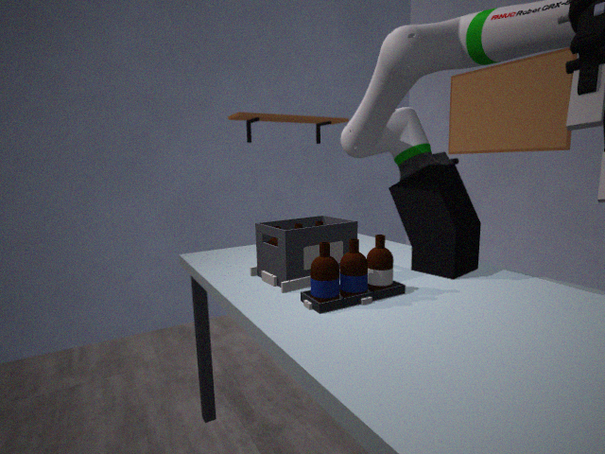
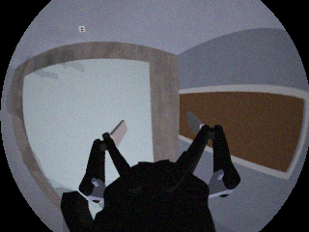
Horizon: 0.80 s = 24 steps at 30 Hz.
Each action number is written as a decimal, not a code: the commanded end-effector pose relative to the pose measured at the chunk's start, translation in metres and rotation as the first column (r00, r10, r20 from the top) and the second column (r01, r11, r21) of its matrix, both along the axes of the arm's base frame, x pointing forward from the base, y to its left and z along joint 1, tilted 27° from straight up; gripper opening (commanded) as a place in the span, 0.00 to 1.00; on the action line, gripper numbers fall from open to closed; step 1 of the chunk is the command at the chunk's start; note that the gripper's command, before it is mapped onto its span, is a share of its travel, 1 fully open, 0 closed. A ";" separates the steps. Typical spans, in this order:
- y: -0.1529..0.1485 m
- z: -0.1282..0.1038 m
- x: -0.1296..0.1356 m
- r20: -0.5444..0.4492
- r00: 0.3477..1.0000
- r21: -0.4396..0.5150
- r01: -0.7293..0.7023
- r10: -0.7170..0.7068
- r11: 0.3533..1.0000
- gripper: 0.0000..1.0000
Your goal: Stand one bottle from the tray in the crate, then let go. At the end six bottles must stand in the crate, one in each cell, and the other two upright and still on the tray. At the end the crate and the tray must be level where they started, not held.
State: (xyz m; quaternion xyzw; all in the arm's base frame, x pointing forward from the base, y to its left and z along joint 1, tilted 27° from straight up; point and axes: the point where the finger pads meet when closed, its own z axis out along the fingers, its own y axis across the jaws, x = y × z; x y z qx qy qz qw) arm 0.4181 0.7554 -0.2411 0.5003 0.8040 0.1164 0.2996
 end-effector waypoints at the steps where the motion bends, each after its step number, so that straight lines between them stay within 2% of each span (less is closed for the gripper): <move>1: 0.000 0.000 0.000 0.000 1.000 0.001 0.000 0.000 1.000 1.00; 19: 0.000 0.001 0.001 0.000 1.000 0.001 0.001 -0.001 1.000 1.00; 24: -0.017 0.019 0.024 -0.006 0.999 0.001 0.035 -0.035 0.999 1.00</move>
